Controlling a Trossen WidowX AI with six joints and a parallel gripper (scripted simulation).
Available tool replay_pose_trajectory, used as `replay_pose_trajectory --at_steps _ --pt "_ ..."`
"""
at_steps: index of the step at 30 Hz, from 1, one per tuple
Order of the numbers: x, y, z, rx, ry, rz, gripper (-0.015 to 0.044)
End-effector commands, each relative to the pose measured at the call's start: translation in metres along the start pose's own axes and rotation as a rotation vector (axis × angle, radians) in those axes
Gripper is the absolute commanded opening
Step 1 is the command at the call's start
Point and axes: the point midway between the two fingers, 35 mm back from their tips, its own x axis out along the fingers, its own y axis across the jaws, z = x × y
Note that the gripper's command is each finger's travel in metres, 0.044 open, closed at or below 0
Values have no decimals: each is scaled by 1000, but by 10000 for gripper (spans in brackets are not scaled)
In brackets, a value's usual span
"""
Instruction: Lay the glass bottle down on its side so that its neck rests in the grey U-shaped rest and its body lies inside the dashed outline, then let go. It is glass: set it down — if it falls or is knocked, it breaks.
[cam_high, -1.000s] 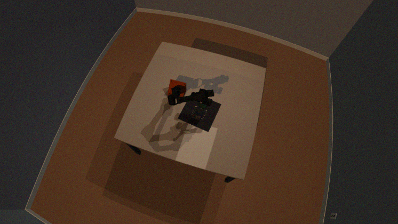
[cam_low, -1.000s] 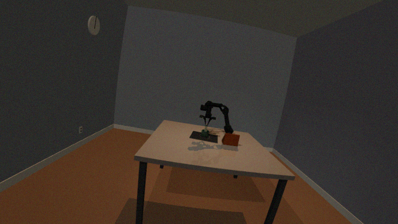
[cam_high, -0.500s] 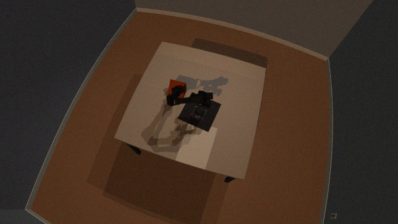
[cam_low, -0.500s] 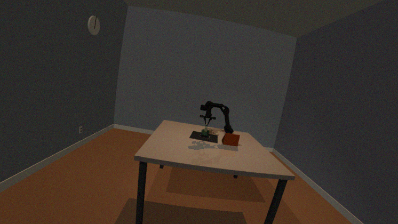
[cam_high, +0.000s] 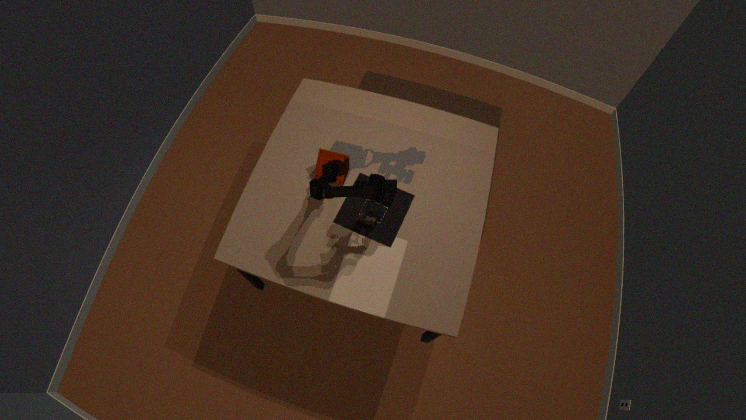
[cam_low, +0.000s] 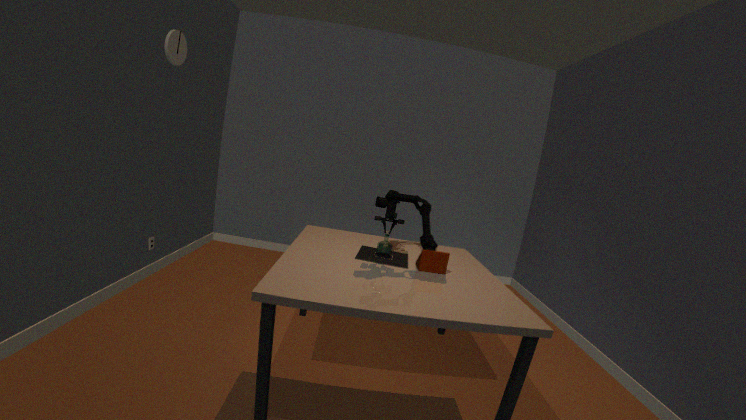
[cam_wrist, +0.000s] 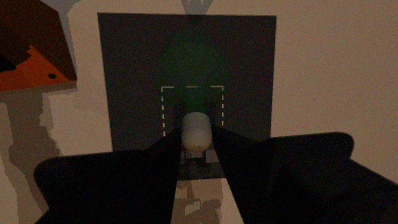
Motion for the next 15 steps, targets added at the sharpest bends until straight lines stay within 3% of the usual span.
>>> replay_pose_trajectory --at_steps 1,15 --pt "2 0 -10 3 7 0 101" --pt "7 1 -29 -4 -15 -4 101"
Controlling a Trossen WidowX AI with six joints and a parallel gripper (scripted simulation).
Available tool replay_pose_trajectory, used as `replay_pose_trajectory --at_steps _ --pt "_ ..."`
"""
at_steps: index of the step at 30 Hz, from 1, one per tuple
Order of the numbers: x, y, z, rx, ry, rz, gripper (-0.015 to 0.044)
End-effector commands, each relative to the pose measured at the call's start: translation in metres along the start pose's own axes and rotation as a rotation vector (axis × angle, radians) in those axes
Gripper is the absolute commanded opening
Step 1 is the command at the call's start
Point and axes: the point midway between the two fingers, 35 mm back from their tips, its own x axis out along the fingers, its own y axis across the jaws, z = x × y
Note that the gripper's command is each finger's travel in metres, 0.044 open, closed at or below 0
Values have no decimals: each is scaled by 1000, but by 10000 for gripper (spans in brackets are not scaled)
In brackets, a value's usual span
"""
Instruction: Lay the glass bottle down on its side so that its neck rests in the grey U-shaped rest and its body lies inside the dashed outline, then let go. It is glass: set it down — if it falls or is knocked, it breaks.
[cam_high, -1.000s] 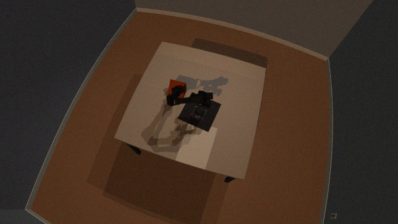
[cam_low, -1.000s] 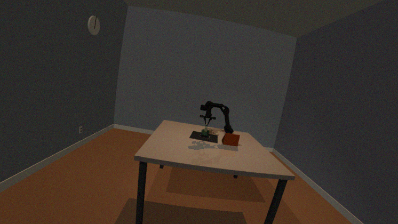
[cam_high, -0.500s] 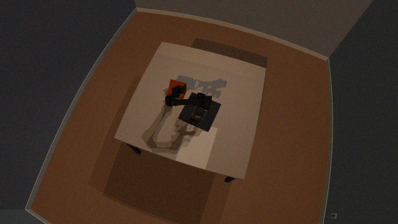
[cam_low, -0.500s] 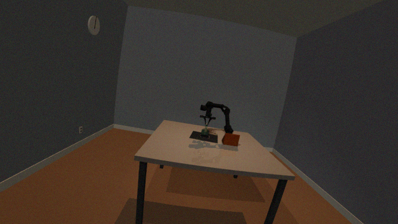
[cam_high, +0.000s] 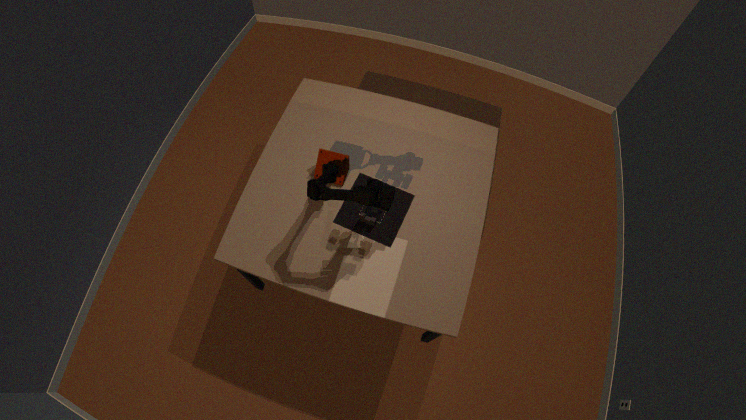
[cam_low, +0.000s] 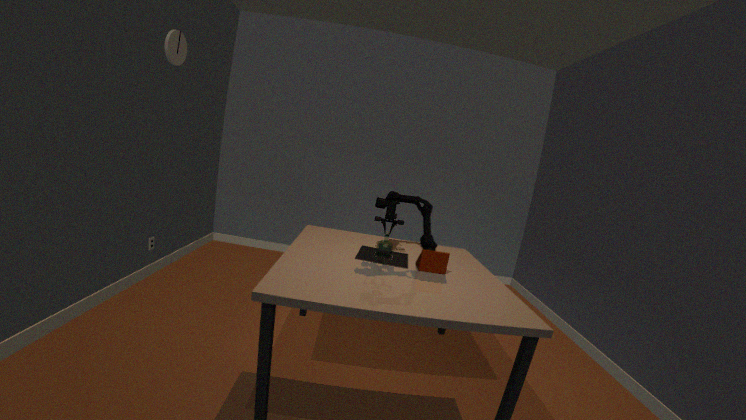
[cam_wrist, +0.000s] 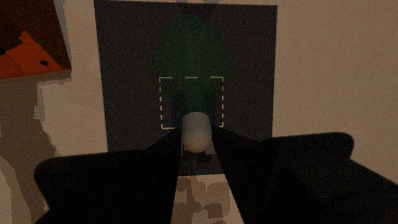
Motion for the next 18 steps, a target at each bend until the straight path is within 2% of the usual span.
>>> replay_pose_trajectory --at_steps 1,18 --pt "3 1 -8 1 7 2 101" --pt "11 2 -31 -1 -15 -9 101"
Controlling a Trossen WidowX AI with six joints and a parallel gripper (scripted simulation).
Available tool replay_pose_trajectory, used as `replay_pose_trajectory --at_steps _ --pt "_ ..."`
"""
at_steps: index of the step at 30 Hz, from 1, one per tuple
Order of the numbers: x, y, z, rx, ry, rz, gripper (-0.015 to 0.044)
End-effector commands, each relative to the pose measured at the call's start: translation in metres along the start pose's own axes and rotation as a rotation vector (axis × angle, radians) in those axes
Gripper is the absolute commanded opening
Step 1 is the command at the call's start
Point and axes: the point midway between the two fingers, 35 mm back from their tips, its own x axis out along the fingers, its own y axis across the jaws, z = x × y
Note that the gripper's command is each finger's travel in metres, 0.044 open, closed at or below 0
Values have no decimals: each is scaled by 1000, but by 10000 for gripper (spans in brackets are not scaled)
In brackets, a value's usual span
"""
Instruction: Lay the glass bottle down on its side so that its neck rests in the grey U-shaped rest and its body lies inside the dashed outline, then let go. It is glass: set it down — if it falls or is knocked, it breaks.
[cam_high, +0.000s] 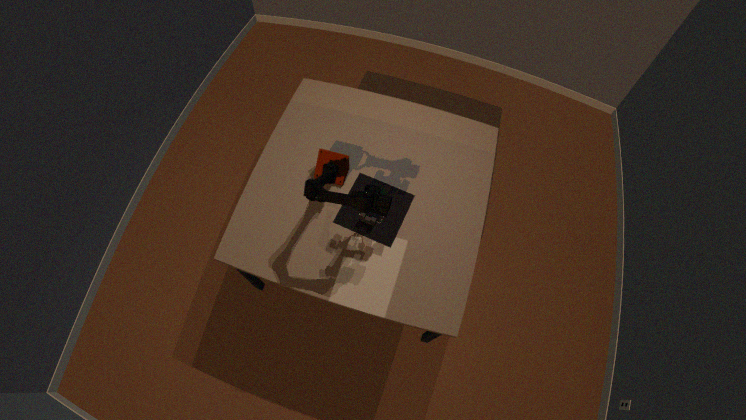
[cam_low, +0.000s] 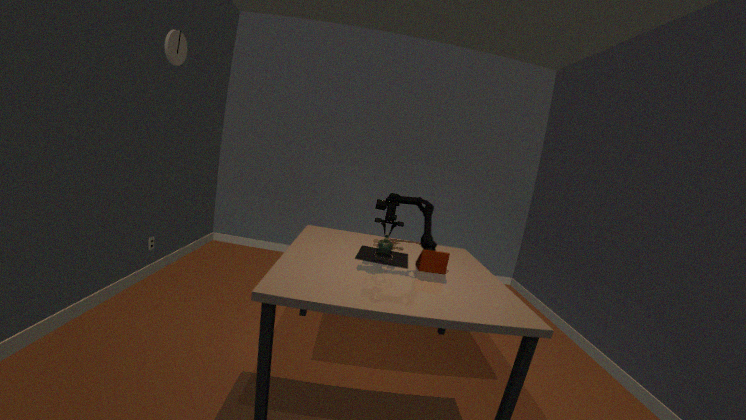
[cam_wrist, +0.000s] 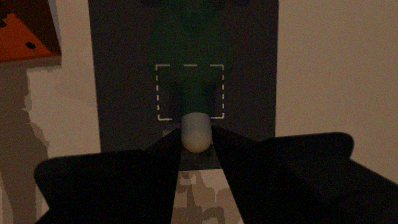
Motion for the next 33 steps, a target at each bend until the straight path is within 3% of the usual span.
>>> replay_pose_trajectory --at_steps 1,33 --pt "4 1 -7 0 5 2 101" --pt "22 3 -38 7 -14 -18 101"
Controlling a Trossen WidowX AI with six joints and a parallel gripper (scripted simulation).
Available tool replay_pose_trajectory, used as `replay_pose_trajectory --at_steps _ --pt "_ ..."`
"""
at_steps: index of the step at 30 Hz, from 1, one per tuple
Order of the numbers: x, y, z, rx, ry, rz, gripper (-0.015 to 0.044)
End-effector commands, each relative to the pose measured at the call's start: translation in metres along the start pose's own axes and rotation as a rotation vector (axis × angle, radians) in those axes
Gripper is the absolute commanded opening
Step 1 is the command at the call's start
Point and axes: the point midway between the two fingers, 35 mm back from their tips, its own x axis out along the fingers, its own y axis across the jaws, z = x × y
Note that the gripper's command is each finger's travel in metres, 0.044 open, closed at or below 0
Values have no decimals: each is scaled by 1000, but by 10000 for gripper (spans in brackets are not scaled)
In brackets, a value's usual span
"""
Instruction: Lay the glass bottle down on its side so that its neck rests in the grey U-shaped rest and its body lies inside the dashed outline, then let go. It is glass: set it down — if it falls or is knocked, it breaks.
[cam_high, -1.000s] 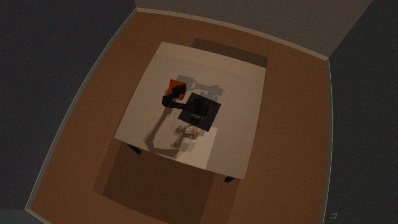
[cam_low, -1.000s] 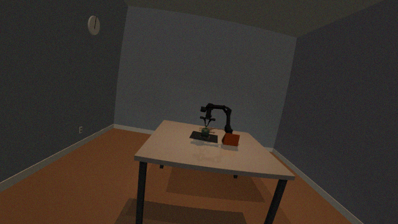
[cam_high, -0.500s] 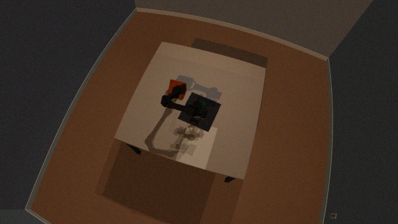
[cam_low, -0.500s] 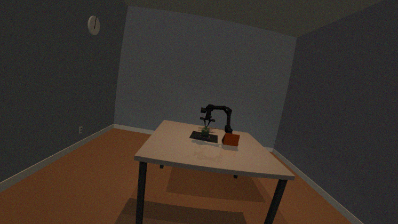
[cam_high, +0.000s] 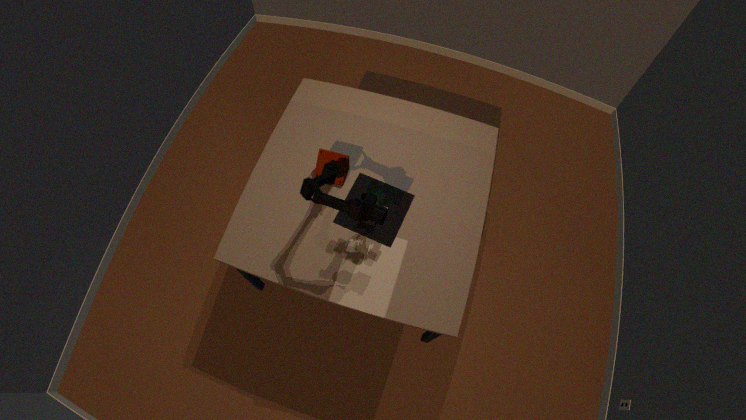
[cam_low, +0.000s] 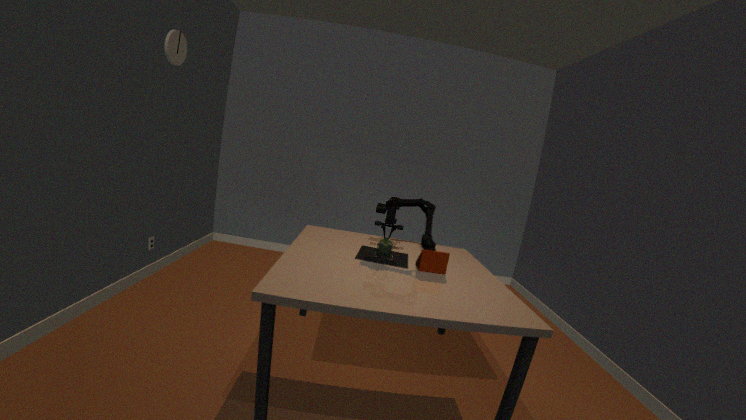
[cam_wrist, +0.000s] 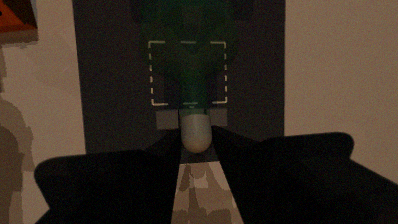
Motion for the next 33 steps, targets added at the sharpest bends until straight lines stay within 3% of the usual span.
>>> replay_pose_trajectory --at_steps 1,33 --pt "3 1 -2 -1 2 2 101" --pt "17 2 -19 9 -1 -9 101"
